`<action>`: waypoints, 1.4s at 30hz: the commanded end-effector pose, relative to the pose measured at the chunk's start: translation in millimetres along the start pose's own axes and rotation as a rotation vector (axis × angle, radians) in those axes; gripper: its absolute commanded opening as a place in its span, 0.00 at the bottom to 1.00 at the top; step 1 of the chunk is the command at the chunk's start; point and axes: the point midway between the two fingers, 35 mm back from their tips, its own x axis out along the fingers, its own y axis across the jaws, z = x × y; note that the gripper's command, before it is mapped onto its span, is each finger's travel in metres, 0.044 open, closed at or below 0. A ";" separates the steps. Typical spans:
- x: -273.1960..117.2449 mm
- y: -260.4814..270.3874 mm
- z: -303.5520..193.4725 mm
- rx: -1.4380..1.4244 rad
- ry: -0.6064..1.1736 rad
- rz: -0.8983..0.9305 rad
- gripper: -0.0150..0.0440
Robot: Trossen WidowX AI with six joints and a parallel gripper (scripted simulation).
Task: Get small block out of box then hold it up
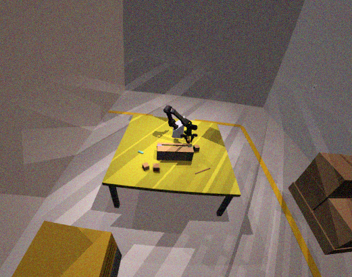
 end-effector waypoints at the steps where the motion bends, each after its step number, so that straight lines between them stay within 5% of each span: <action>1: -16.9 0.3 2.1 -0.066 0.007 -0.031 0.25; 13: -71.1 4.9 9.7 -0.265 0.048 -0.124 0.25; 42: -71.8 5.0 9.9 -0.268 0.048 -0.125 0.25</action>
